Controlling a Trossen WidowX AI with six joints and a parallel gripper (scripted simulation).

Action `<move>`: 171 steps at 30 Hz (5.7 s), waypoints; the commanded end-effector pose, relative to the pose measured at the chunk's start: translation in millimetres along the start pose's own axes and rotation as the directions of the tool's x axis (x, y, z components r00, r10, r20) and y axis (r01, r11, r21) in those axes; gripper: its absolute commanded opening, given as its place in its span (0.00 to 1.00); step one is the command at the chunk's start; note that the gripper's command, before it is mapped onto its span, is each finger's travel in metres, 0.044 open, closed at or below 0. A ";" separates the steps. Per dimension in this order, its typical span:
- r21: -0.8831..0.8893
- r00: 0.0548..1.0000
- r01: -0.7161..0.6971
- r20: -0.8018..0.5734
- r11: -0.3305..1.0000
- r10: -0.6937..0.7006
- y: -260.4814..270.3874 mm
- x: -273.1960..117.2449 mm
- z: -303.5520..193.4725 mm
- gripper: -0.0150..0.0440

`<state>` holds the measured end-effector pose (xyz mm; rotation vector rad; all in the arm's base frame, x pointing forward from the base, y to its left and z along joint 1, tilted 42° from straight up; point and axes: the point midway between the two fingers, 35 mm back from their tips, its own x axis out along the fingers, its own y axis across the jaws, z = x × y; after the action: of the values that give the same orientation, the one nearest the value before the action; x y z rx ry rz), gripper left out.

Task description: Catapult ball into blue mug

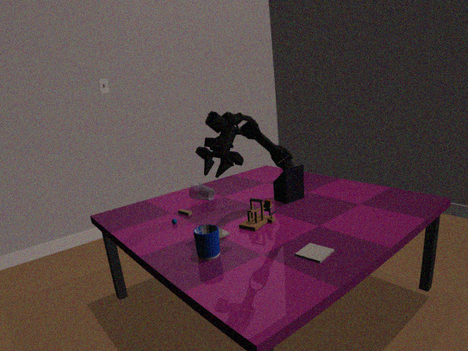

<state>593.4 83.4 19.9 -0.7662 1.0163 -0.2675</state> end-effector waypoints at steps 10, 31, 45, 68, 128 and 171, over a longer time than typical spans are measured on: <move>-0.002 1.000 0.005 0.002 1.000 -0.004 -0.8 -0.2 0.5 0.25; -0.350 0.991 -0.033 -0.135 0.936 -0.015 59.2 -5.7 -54.4 0.25; -0.710 0.960 -0.126 -0.264 0.693 -0.096 107.4 -22.4 -130.5 0.25; -0.943 0.890 -0.325 -0.331 0.073 -0.313 133.9 -61.3 -248.5 0.25; -0.687 0.813 -0.522 -0.221 -0.505 -0.539 111.8 -63.3 -362.9 0.25; -0.687 0.811 -0.523 -0.220 -0.504 -0.542 121.5 -14.1 -406.6 0.25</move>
<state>224.1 -11.3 -174.4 -2.7631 1.8604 0.8397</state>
